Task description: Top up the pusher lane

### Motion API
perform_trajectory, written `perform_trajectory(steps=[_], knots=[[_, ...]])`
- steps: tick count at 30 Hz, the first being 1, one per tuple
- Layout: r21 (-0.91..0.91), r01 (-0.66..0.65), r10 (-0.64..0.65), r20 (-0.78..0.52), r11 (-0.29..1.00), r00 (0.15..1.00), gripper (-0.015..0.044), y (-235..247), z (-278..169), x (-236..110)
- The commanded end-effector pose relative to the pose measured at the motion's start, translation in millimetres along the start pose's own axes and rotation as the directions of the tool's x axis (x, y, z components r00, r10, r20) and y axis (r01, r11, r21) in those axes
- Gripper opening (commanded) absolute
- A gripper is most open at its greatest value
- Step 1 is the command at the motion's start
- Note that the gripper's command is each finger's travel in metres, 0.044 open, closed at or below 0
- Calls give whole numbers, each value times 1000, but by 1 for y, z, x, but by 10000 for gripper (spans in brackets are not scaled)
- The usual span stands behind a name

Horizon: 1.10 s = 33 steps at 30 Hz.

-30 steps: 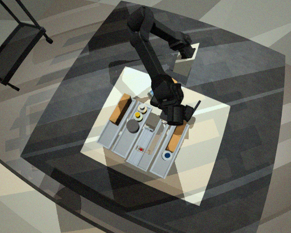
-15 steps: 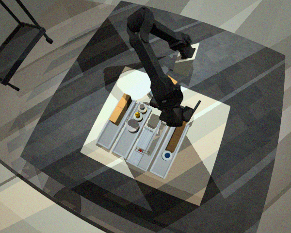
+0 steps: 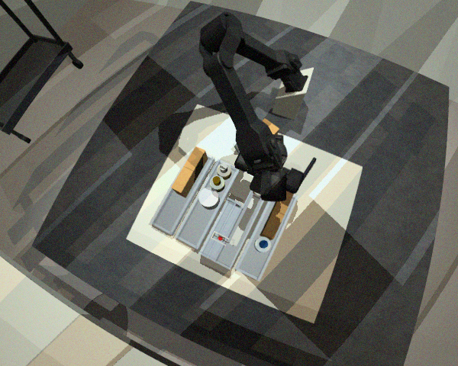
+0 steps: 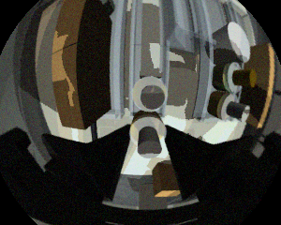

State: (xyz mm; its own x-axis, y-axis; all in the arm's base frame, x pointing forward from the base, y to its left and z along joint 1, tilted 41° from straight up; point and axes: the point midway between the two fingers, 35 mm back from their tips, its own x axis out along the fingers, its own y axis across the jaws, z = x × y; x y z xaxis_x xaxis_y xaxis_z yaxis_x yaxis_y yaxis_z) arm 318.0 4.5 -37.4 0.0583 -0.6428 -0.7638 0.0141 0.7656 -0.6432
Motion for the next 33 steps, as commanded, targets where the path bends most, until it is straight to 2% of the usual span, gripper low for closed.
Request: perform_trajectory(steps=[1,33], knots=[[18,-2,2,25,1000,1000,0,-1,12,-3],[19,-2,2,25,1000,1000,0,-1,23,-6]])
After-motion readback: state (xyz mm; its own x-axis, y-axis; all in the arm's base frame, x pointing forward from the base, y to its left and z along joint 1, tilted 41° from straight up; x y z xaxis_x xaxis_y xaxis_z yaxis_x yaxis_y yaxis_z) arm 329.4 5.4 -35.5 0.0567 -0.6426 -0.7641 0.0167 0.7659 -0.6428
